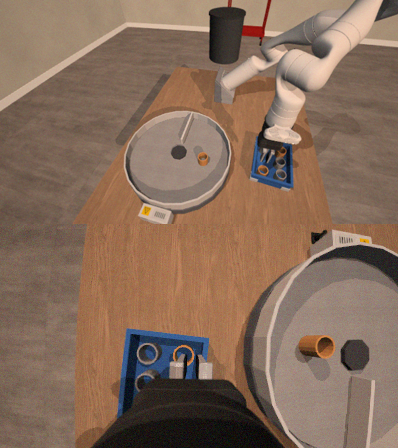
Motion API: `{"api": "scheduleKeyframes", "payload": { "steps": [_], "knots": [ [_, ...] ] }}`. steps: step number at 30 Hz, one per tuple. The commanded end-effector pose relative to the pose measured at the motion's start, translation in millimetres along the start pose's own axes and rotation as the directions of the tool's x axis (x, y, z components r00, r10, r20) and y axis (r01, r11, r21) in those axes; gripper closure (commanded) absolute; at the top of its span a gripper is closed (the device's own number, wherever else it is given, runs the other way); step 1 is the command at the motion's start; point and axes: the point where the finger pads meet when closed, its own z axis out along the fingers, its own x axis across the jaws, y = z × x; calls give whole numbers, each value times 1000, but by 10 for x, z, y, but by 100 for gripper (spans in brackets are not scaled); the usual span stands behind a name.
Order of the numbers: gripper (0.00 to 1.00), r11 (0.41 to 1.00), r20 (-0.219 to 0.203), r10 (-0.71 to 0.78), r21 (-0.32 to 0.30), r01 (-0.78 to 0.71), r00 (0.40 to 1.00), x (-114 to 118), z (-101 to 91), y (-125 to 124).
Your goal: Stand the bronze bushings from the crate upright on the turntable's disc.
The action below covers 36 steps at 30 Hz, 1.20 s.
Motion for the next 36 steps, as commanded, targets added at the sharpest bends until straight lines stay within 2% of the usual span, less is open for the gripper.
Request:
{"api": "scheduleKeyframes", "payload": {
  "steps": [1,19,23,30,32,36],
  "knots": [
    [64,1000,2,4,1,-4,1000,-25,-15,-9],
    [64,1000,3,5,1,-5,1000,-24,11,-2],
    [64,1000,2,5,1,-5,1000,-22,124,-2],
    [64,1000,2,5,1,-5,1000,-16,452,-2],
    [64,1000,2,5,1,-5,1000,-16,452,-2],
    [64,1000,2,6,1,-6,1000,-14,574,-2]
  ]
}}
